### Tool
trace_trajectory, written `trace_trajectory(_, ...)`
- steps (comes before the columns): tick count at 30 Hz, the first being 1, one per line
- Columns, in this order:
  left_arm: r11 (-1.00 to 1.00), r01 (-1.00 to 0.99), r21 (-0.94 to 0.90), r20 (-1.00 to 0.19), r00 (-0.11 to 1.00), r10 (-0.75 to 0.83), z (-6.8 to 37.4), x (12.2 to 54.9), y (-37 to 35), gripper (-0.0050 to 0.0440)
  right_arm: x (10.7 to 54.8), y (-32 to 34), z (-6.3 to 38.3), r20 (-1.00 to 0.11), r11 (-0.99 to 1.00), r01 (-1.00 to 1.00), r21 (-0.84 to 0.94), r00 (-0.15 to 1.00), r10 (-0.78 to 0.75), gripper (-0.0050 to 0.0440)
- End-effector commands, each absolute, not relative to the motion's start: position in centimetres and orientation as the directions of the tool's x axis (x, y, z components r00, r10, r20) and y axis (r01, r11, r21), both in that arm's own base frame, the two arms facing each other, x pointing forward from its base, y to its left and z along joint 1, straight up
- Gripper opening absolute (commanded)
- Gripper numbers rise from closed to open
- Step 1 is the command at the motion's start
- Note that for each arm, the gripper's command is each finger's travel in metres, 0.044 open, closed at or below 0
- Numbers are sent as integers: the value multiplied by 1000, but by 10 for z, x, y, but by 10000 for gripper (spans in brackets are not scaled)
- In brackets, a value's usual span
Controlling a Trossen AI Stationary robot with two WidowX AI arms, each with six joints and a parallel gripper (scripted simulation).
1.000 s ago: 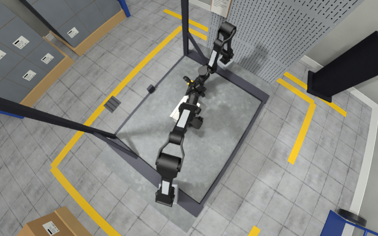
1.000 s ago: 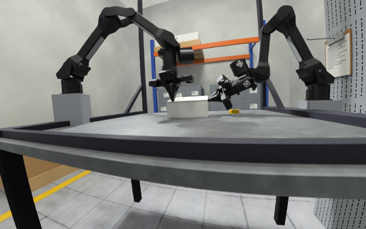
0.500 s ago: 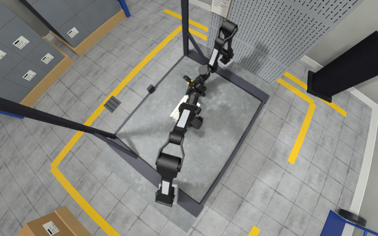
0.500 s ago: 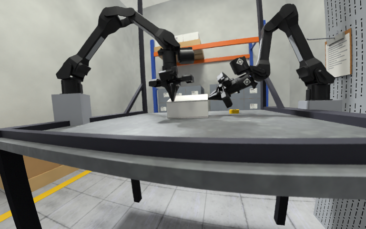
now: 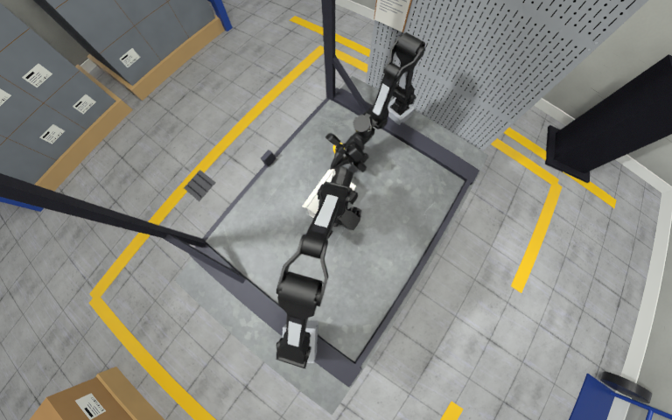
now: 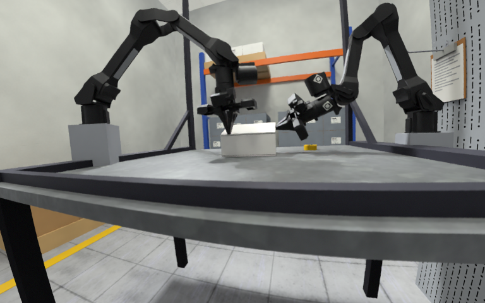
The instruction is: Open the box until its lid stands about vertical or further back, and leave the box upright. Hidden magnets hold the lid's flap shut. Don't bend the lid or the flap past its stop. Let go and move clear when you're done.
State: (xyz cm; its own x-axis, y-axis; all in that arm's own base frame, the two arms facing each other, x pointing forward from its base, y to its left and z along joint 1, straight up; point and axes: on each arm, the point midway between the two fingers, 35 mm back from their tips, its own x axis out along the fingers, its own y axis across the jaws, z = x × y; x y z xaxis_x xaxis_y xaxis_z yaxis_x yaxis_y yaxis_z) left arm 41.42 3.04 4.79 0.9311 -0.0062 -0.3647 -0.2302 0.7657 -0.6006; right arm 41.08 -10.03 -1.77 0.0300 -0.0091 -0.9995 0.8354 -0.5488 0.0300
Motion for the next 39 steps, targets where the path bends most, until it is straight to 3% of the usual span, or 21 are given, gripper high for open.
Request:
trace_trajectory(1, 771, -195, -606, -326, 945, -17, 66, 420, 29, 10, 411, -99, -23, -1000, -548, 836, 25, 26, -6, -50)
trace_trajectory(39, 772, -196, -605, -325, 946, -15, 85, 417, 38, 10, 411, -99, -23, -1000, -548, 836, 25, 26, -6, -50)
